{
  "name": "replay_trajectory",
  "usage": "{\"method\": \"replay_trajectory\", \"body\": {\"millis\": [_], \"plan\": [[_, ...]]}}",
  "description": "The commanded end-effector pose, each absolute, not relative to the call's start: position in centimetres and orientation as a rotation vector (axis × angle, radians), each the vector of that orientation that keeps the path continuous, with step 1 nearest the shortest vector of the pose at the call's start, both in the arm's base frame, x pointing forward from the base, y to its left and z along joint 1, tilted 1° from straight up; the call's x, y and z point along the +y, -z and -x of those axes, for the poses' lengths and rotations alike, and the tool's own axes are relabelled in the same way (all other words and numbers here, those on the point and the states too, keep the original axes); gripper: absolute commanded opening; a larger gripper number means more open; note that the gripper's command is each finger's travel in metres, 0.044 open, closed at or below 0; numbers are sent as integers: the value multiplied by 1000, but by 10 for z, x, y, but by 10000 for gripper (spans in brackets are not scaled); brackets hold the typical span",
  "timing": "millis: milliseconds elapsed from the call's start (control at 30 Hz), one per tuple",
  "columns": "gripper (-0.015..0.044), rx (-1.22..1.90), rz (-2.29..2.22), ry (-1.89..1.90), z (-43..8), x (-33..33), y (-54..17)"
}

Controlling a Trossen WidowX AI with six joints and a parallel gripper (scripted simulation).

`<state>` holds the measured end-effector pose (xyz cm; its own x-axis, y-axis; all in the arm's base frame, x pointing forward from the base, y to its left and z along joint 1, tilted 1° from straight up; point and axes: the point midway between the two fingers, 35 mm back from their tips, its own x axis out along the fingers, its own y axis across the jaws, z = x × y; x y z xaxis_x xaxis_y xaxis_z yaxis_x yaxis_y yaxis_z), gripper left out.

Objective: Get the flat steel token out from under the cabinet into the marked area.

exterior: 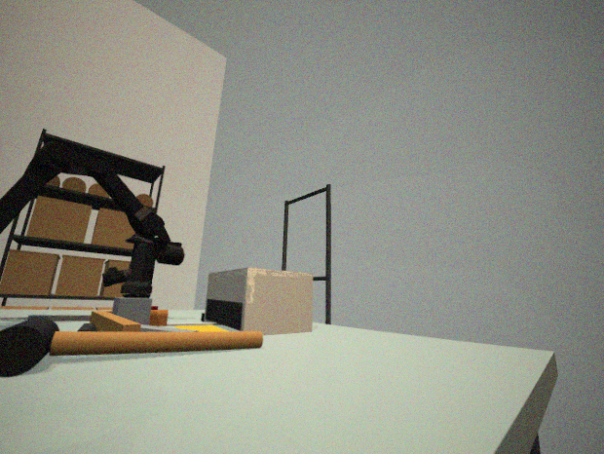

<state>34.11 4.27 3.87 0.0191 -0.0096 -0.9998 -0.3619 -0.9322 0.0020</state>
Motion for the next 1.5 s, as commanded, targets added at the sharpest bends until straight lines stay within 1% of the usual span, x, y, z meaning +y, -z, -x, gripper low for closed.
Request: {"method": "replay_trajectory", "body": {"millis": [0, 1467], "plan": [[0, 391, 2043, -1999, -336, 45, -38], [0, 390, 2038, -2003, -283, 68, -36]]}}
